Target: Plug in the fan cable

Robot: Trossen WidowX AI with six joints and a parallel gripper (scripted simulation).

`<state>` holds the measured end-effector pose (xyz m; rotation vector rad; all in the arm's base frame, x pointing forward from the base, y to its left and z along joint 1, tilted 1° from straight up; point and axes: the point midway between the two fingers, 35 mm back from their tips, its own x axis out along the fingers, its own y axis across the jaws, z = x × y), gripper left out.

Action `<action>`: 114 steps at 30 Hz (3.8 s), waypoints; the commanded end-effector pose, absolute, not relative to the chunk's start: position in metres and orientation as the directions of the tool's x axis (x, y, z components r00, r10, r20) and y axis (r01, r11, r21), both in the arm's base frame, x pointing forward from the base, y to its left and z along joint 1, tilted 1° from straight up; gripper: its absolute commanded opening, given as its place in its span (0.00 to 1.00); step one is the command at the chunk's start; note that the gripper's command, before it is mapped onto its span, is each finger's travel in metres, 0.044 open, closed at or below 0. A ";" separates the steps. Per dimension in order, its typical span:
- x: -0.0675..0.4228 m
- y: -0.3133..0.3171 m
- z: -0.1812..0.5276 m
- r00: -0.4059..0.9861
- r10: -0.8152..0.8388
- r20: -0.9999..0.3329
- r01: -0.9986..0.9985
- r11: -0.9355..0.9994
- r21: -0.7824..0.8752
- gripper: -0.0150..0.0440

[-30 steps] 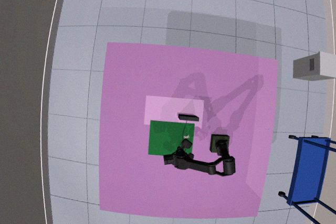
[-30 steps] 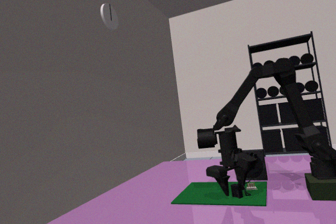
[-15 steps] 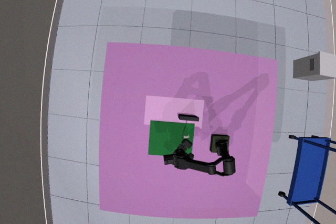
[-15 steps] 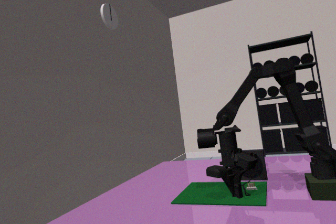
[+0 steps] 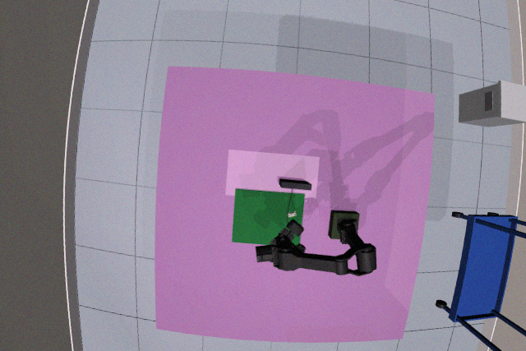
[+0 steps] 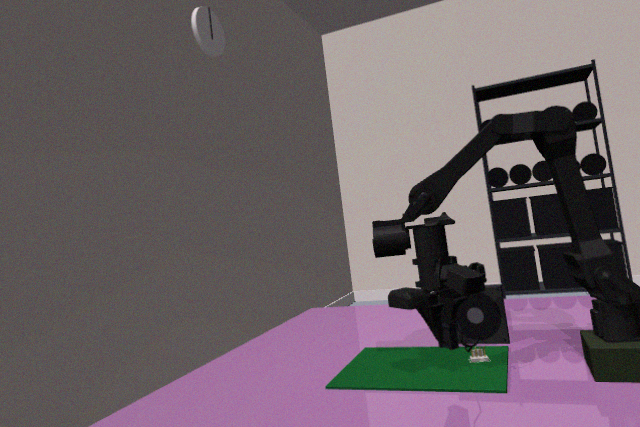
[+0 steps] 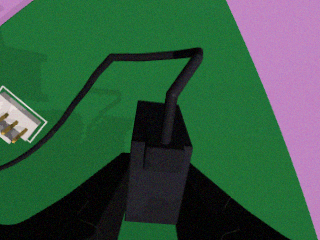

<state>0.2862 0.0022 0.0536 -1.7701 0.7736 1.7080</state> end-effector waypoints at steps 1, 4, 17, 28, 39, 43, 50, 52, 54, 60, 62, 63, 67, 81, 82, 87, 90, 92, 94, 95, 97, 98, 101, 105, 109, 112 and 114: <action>0.283 -0.002 0.056 0.025 -0.021 -0.999 -0.810 -0.586 -0.008 0.25; 0.281 -0.006 0.056 0.025 -0.021 -0.999 -0.867 -0.498 -0.011 0.25; 0.270 -0.022 0.056 0.024 -0.022 -0.999 -0.997 -0.071 -0.022 0.25; 0.260 -0.035 0.056 0.023 -0.023 -0.999 -0.952 0.305 -0.029 0.25; 0.250 -0.047 0.056 0.023 -0.024 -0.999 -0.769 0.638 -0.033 0.25; 0.246 -0.051 0.055 0.022 -0.025 -0.999 -0.674 0.738 -0.033 0.25; 0.239 -0.057 0.055 0.022 -0.025 -0.999 -0.476 0.879 -0.033 0.25; 0.237 -0.059 0.055 0.022 -0.025 -0.999 -0.414 0.910 -0.032 0.25; 0.235 -0.061 0.055 0.022 -0.026 -0.999 -0.350 0.936 -0.032 0.25; 0.228 -0.066 0.054 0.021 -0.026 -0.999 -0.149 0.988 -0.029 0.25; 0.227 -0.067 0.053 0.021 -0.026 -0.999 -0.113 0.993 -0.028 0.25; 0.227 -0.068 0.053 0.021 -0.026 -0.999 -0.098 0.995 -0.028 0.25; 0.227 -0.068 0.053 0.021 -0.026 -0.999 -0.098 0.995 -0.028 0.25; 0.221 -0.068 0.055 0.021 -0.026 -0.999 -0.090 0.996 -0.028 0.25; 0.221 -0.068 0.055 0.021 -0.026 -0.999 -0.090 0.996 -0.028 0.25; 0.220 -0.067 0.055 0.021 -0.026 -0.999 -0.091 0.995 -0.028 0.25; 0.218 -0.067 0.055 0.021 -0.026 -0.999 -0.091 0.995 -0.028 0.25; 0.218 -0.067 0.055 0.021 -0.026 -0.999 -0.091 0.995 -0.028 0.25; 0.218 -0.067 0.055 0.020 -0.026 -0.999 -0.092 0.995 -0.028 0.25; 0.217 -0.067 0.055 0.020 -0.026 -0.999 -0.093 0.995 -0.028 0.25; 0.217 -0.067 0.055 0.020 -0.026 -0.999 -0.093 0.995 -0.028 0.25; 0.217 -0.067 0.055 0.020 -0.026 -0.999 -0.093 0.995 -0.028 0.25; 0.217 -0.067 0.052 0.020 -0.026 -0.999 -0.093 0.995 -0.028 0.25; 0.217 -0.068 0.033 0.020 -0.026 -0.999 -0.093 0.995 -0.028 0.25; 0.217 -0.068 0.033 0.020 -0.026 -0.999 -0.093 0.995 -0.028 0.25; 0.217 -0.068 0.033 0.020 -0.026 -0.999 -0.093 0.995 -0.028 0.25; 0.217 -0.068 0.033 0.020 -0.026 -0.999 -0.093 0.995 -0.028 0.25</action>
